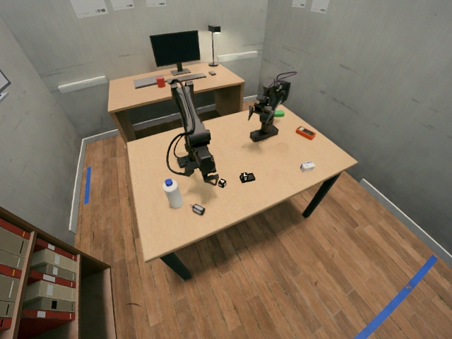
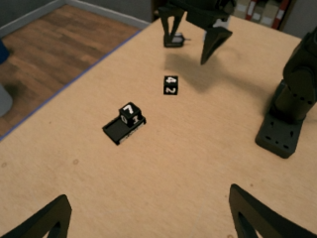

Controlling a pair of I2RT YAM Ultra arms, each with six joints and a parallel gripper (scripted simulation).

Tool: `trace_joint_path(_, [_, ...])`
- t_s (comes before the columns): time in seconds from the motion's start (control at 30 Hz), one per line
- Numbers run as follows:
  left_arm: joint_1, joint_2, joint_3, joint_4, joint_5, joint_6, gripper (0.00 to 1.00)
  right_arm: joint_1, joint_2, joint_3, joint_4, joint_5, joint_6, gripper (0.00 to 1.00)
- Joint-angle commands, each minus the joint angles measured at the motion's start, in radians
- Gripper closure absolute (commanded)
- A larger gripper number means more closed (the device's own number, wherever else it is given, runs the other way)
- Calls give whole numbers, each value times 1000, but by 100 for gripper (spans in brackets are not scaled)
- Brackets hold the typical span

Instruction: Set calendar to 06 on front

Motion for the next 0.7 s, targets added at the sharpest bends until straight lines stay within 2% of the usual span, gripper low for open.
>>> trace_joint_path(0.0, [6, -10, 24, -2, -2, -2, 0, -2, -19, -6, 1, 3, 11, 0])
trace_joint_path(0.03, [6, -10, 24, -2, -2, -2, 0, -2, -19, -6, 1, 3, 11, 0])
trace_joint_path(0.07, [6, -10, 24, -2, -2, -2, 0, -2, -28, -17, 12, -4, 3, 11])
trace_joint_path(0.13, [6, -10, 24, -2, -2, -2, 0, -2, -28, -17, 12, -4, 3, 11])
trace_joint_path(0.23, [6, -10, 24, -2, -2, -2, 0, 13, -17, -2, 35, -42, -83, 45])
trace_joint_path(0.47, [6, -10, 24, -2, -2, -2, 0, 85, 16, 35, 94, -138, -334, 45])
trace_joint_path(0.67, [6, -10, 24, -2, -2, -2, 0, 135, 43, 56, 121, -179, -506, 45])
